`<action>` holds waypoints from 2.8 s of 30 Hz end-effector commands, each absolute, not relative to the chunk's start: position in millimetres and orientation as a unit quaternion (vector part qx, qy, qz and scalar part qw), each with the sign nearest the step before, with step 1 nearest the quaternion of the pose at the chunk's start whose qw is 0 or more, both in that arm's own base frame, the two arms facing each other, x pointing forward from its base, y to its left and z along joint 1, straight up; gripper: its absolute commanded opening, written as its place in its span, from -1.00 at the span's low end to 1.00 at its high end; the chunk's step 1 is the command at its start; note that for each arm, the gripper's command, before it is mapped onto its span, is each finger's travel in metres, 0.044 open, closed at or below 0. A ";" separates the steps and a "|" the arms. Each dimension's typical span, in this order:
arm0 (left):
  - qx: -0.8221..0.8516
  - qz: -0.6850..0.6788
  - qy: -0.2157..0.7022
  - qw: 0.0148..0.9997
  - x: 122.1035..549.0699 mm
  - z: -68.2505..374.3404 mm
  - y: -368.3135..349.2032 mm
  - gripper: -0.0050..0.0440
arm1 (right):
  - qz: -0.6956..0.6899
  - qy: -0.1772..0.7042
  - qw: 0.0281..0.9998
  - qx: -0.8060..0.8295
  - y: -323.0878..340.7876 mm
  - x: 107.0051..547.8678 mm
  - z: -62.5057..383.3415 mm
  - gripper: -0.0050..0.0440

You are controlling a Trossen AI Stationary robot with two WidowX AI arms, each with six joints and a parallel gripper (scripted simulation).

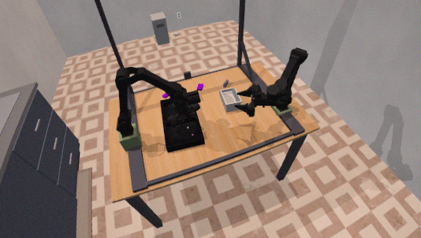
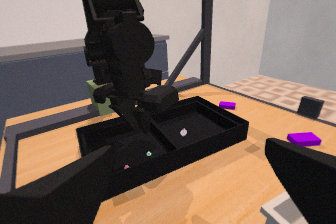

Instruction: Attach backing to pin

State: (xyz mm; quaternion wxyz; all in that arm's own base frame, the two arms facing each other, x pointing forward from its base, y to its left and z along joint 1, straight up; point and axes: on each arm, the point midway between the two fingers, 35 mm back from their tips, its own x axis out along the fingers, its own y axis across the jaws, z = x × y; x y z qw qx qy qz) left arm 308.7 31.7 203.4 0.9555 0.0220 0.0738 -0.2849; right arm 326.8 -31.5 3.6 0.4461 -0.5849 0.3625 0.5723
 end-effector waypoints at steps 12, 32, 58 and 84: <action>0.030 -0.284 0.066 0.956 309.2 209.7 32.3 1.00 | 0.668 0.205 0.214 -0.682 -21.0 338.2 -4.8 -0.27; 0.030 -0.284 0.066 0.956 309.2 209.7 32.3 1.00 | 0.682 0.190 0.189 -0.681 -20.3 331.0 -42.9 -0.27; 0.030 -0.284 0.066 0.956 309.2 209.7 32.3 1.00 | 0.674 0.189 0.192 -0.688 -20.5 336.5 -55.1 -0.67; 0.030 -0.284 0.066 0.956 309.2 209.7 32.3 1.00 | 0.670 0.187 0.194 -0.692 10.7 331.6 13.1 -1.00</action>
